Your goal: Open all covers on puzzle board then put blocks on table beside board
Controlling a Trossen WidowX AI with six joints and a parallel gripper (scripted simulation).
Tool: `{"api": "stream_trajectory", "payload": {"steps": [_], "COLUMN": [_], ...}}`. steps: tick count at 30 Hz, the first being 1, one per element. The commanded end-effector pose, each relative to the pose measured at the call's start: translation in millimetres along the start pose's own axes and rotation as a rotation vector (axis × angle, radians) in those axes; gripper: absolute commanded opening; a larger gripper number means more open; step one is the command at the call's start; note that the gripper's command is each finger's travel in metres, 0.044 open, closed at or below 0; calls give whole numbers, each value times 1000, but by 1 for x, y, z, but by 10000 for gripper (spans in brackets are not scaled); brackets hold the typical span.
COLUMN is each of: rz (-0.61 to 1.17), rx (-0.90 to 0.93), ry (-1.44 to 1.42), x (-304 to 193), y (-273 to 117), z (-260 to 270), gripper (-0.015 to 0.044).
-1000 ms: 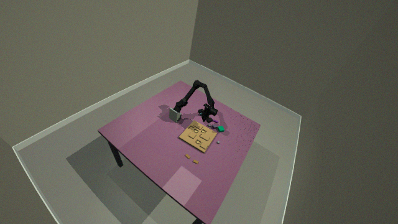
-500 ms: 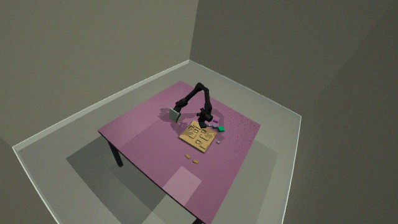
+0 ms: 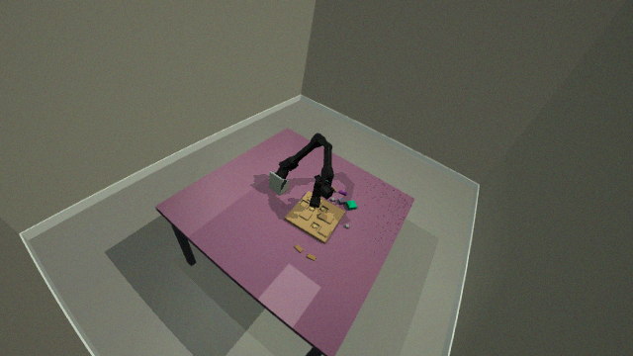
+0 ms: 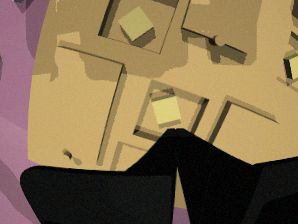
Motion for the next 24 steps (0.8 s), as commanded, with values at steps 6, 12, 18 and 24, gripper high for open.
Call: {"api": "stream_trajectory", "payload": {"steps": [6, 12, 18, 24], "rz": [7, 9, 10, 10], "rx": [8, 8, 8, 8], "ry": [763, 1281, 1339, 1339], "x": [-4, -6, -6, -6], "y": [27, 43, 45, 45], "z": [0, 1, 1, 1], "gripper": [0, 0, 0, 0]}}
Point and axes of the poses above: the point midway between the two fingers, 35 mm back from their tips, its own y axis out along the fingers, its own z axis across the jaws, x = y × z, the point moved 9 cm from there along -y, back along the fingers, and after that the axes turned 7 degrees about -y, right-handed, at the moved point
